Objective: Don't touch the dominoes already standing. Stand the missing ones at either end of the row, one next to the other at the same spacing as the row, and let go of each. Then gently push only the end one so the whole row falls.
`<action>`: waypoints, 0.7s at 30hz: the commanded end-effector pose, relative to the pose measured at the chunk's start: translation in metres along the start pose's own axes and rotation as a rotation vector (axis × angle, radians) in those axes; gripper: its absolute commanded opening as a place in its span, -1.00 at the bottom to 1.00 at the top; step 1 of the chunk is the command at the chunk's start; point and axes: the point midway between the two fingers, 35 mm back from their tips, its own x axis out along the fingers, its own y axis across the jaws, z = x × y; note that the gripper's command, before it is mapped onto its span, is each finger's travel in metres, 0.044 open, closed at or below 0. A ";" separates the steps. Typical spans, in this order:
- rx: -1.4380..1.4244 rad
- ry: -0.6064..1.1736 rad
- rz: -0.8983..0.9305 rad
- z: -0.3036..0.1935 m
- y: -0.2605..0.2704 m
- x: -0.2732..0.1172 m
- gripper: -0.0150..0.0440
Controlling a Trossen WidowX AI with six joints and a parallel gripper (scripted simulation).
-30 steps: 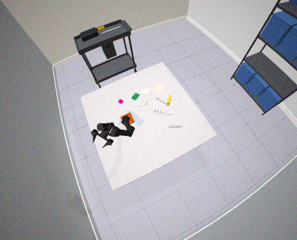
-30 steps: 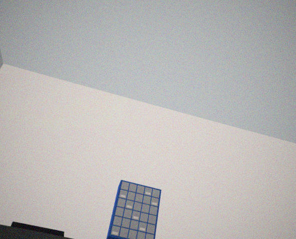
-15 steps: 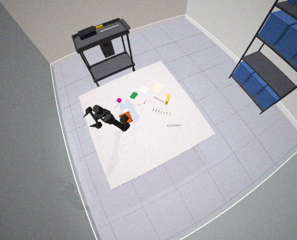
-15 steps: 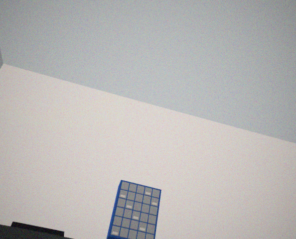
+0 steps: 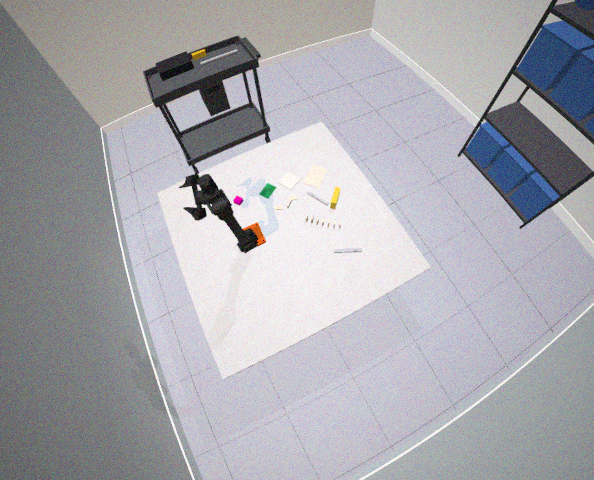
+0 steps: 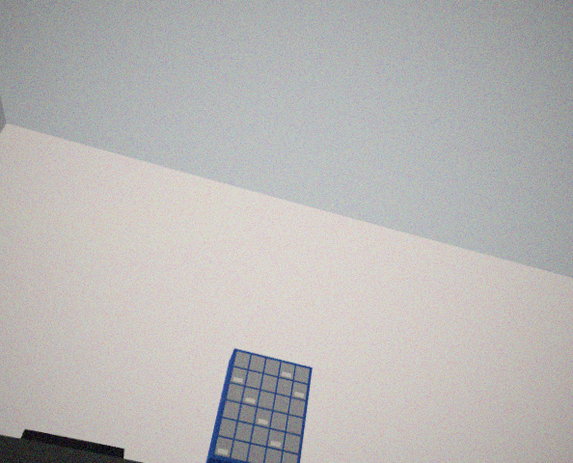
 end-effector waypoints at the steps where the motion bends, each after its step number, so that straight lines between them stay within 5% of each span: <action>1: 0.030 -0.105 0.061 0.048 0.034 -0.003 1.00; 12: 0.096 -0.477 0.180 0.215 0.103 -0.053 1.00; 21: 0.182 -0.797 0.109 0.367 0.104 -0.113 1.00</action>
